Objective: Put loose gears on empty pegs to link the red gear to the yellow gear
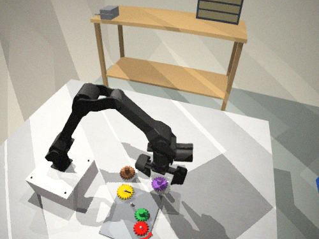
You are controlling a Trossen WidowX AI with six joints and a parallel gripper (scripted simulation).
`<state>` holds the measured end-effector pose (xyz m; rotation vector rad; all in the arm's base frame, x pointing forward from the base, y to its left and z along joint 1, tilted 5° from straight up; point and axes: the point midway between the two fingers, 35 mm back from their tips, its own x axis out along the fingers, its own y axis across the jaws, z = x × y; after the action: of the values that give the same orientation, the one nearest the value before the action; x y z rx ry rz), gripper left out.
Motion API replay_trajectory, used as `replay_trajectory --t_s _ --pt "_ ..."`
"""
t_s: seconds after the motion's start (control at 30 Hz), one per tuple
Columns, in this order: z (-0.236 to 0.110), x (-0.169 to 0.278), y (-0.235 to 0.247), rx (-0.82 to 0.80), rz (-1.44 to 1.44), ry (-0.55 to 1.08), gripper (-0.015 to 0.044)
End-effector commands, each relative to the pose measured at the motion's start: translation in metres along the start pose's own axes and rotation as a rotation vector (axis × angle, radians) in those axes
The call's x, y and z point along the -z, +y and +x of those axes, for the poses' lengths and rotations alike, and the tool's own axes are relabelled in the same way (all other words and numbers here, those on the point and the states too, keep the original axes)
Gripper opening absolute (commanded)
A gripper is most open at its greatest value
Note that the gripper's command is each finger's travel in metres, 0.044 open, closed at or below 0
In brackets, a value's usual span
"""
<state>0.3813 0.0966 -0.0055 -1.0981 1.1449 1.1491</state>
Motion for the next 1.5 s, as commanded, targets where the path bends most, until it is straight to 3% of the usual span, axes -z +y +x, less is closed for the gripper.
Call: replay_trajectory --t_s 0.0,0.2,0.7,0.93,1.47 --pt "0.006 0.001 0.002 -0.008 0.002 0.006 0.044" --pt "0.006 0.001 0.002 -0.008 0.002 0.006 0.044" --pt "0.006 0.001 0.002 -0.008 0.002 0.006 0.0046" --pt "0.006 0.001 0.002 -0.008 0.002 0.006 0.0" --pt "-0.038 0.0 -0.006 -0.007 0.002 0.006 0.0"
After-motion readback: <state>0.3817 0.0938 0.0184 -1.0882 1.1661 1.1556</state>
